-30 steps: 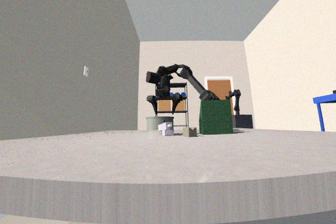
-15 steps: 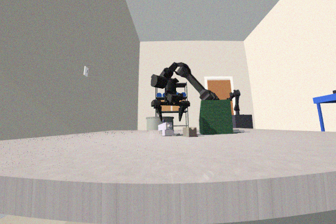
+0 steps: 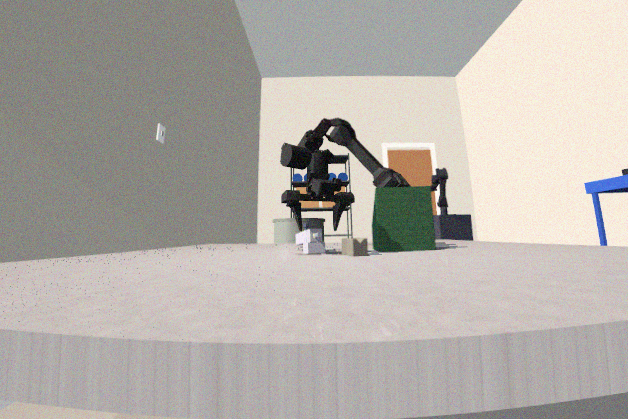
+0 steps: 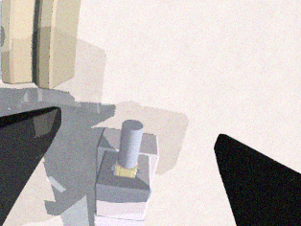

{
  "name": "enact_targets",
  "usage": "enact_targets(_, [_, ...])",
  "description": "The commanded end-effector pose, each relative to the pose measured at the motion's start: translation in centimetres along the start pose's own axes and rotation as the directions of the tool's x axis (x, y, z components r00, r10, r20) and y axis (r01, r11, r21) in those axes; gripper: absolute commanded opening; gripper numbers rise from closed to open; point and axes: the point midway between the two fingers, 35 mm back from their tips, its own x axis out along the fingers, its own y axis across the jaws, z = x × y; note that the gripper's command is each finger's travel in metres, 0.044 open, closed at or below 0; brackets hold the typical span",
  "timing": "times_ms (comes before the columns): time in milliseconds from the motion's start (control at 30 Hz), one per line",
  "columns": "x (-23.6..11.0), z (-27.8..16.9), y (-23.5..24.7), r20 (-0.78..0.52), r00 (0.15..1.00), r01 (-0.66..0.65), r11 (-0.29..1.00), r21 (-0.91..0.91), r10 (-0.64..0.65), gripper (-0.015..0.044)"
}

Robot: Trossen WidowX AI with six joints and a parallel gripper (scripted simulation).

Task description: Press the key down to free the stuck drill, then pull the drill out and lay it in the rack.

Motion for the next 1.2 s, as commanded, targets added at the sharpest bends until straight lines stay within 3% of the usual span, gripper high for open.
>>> enact_targets(0, [0.9,-0.2,0.3,-0.008,1.0,-0.009,1.0,-0.009,0.009,0.044])
enact_targets(933, [4.4,-1.3,0.5,-0.012,1.0,-0.011,1.0,-0.009,0.011,0.044])
enact_targets(1167, [4.2,-1.3,0.2,-0.006,1.0,-0.005,1.0,0.0,0.005,0.0256])
